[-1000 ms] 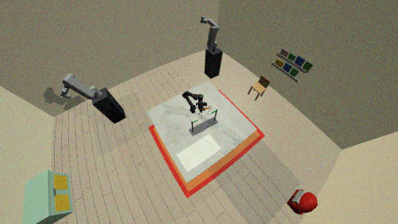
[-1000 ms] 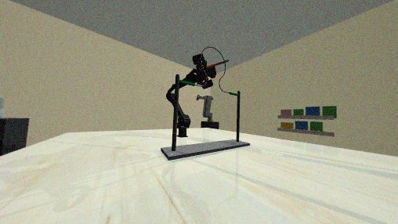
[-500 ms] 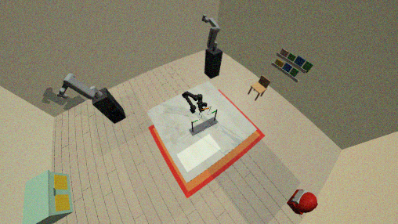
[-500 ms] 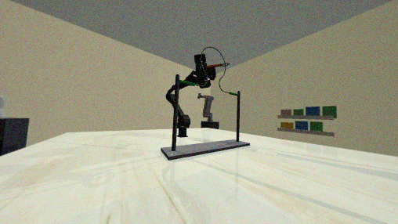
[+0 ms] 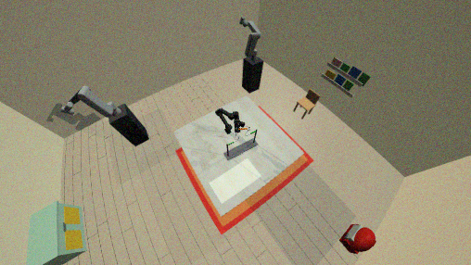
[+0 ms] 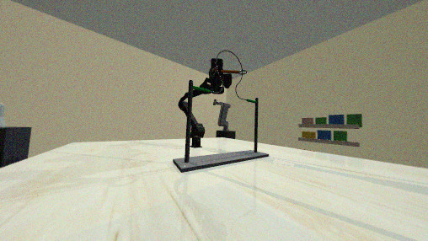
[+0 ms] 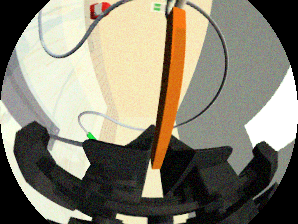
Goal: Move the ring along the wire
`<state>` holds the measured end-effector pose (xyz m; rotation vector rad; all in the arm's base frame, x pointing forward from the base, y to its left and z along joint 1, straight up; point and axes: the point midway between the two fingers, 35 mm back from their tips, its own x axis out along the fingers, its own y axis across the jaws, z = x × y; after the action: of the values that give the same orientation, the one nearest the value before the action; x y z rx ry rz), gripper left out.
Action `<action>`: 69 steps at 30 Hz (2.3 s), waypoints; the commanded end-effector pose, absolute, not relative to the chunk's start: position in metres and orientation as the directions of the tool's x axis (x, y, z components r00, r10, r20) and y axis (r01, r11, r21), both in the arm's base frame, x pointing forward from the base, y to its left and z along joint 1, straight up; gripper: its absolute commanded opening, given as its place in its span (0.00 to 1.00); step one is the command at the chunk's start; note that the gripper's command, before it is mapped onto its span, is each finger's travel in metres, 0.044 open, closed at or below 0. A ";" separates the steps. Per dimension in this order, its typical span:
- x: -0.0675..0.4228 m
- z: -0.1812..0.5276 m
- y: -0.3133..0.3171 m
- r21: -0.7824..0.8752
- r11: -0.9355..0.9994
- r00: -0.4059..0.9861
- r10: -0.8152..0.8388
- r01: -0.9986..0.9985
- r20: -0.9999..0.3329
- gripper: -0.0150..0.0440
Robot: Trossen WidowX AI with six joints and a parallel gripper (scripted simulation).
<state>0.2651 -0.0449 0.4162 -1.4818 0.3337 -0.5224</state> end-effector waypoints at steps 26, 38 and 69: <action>0.263 0.430 -0.044 -0.929 -0.356 0.848 -0.457 0.100 0.267 0.00; 0.263 0.435 -0.042 -0.866 -0.492 0.851 -0.415 0.088 0.322 0.00; 0.262 0.429 -0.049 -0.754 -0.653 0.854 -0.350 0.073 0.385 0.00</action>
<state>0.2644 -0.0455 0.4325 -2.2087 0.2046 -0.6458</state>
